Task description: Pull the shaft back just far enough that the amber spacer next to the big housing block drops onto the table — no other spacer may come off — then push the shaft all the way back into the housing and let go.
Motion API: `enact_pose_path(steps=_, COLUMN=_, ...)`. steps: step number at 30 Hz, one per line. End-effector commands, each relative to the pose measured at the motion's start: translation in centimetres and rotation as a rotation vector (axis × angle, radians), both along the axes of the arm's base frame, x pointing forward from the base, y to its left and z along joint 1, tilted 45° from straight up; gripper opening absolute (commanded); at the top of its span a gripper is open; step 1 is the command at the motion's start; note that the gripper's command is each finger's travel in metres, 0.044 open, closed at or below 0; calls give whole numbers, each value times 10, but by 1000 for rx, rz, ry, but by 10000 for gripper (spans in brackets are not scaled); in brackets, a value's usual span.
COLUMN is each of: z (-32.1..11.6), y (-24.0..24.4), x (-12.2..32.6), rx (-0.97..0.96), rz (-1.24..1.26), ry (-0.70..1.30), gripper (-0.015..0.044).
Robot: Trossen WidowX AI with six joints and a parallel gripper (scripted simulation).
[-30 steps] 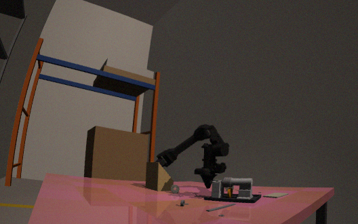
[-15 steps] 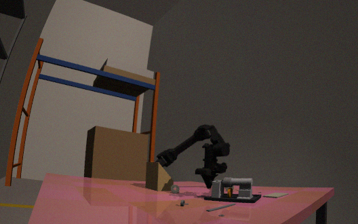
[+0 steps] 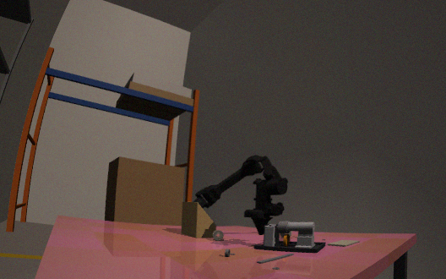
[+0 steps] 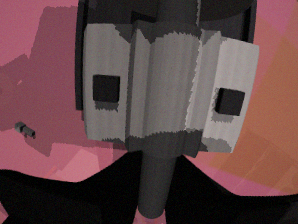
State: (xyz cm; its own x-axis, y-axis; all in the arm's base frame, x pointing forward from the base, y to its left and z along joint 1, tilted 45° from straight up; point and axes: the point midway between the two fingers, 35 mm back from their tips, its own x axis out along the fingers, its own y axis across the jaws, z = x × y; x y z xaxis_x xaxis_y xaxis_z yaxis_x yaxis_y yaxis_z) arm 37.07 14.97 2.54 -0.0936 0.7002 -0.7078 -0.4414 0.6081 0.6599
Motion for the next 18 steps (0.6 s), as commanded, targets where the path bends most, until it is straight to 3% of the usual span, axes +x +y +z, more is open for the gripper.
enact_pose_path(steps=1, z=2, y=1, x=3, rx=1, rz=-4, ry=-5, gripper=0)
enact_pose_path(steps=18, z=3, y=2, x=8, rx=1, rz=-4, ry=-5, gripper=0)
